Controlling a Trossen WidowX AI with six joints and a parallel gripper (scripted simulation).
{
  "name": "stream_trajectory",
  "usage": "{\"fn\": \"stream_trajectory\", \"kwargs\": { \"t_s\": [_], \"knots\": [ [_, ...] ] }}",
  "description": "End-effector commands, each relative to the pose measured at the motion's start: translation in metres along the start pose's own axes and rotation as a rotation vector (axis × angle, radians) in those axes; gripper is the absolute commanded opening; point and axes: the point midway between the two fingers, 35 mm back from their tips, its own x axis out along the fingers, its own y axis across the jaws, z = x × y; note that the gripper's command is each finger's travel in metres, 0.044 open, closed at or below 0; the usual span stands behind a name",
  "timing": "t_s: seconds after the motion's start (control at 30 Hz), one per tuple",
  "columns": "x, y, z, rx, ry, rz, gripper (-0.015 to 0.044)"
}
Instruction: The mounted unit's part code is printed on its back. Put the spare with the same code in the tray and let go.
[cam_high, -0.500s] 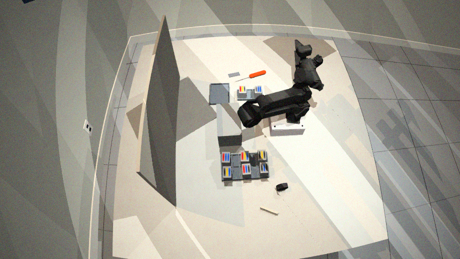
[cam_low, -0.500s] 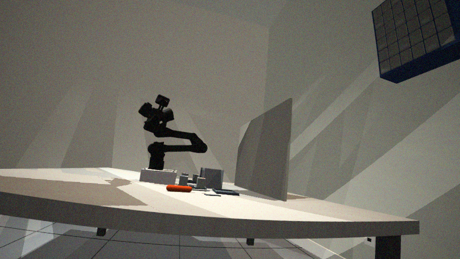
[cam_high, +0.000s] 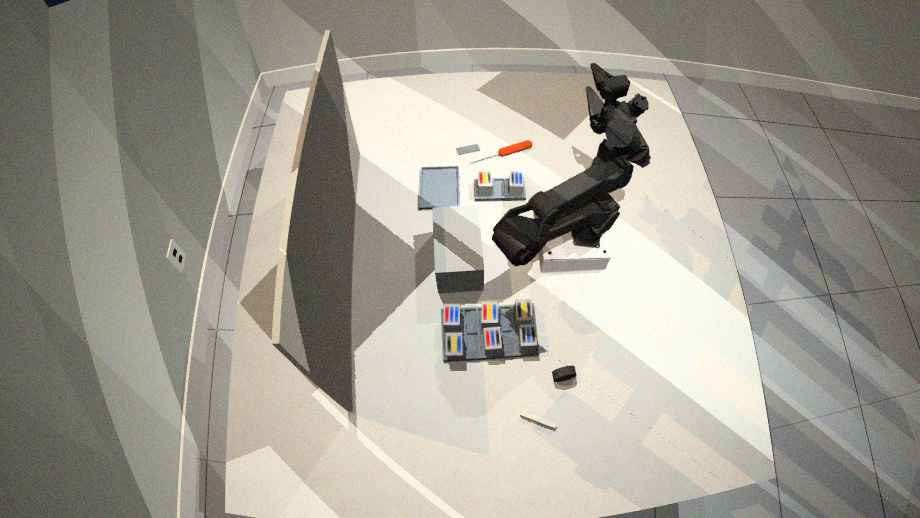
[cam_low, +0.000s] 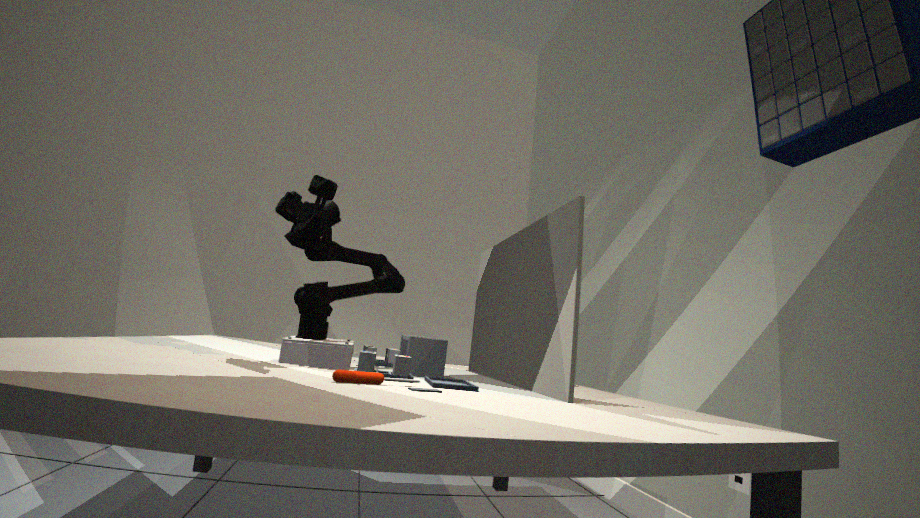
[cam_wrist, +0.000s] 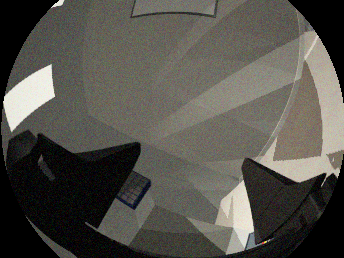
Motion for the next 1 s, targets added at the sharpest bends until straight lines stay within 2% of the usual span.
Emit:
{"fn": "stream_trajectory", "kwargs": {
  "t_s": [0.0, 0.23, 0.47, 0.73, 0.97],
  "knots": [
    [0.023, 0.022, 0.007, 0.048, 0.063, 0.03, 0.044],
    [0.076, 0.034, 0.003, 0.112, 0.206, -0.019, 0.044],
    [0.132, 0.026, -0.036, 0.105, 0.391, -0.151, 0.044],
    [0.172, 0.006, -0.128, -0.037, 0.684, -0.338, 0.044],
    [0.166, -0.012, -0.232, -0.305, 1.022, -0.464, 0.044]
  ]
}}
